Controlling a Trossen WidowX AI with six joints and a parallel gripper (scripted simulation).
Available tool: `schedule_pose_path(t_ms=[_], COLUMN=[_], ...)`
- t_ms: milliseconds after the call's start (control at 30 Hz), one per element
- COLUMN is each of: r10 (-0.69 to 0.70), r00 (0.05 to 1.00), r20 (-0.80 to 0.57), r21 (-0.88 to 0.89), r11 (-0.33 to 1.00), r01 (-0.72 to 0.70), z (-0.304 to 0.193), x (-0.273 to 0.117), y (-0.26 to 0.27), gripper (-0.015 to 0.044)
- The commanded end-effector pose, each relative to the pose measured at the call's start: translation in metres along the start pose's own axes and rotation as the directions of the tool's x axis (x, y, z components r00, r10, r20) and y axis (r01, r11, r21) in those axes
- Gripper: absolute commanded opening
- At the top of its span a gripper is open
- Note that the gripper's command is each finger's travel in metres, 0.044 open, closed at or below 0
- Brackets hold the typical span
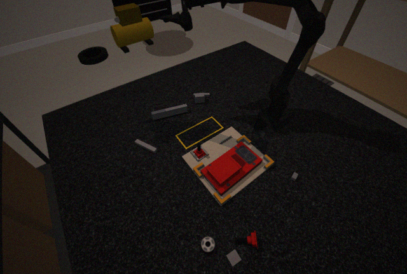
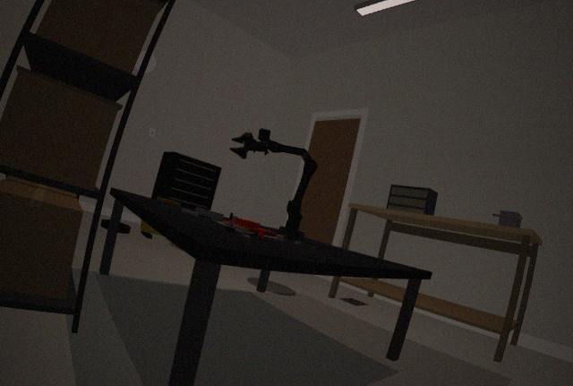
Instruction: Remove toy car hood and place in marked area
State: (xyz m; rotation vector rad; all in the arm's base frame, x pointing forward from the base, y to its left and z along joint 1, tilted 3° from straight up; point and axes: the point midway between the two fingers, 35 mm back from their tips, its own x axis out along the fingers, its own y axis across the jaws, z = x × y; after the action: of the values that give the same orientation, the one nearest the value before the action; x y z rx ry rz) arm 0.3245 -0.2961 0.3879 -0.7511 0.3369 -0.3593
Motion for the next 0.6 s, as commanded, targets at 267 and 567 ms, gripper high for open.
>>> schedule_pose_path(t_ms=[267,567], r10=[0.339,0.558], r00=[0.94,0.823], r20=[-0.049,-0.11], r21=[0.246,0.383], r11=[0.916,0.787], r01=[-0.317,-0.483], z=[0.026,0.047], x=[0.043,0.044], y=[0.123,0.218], gripper=[0.044,0.044])
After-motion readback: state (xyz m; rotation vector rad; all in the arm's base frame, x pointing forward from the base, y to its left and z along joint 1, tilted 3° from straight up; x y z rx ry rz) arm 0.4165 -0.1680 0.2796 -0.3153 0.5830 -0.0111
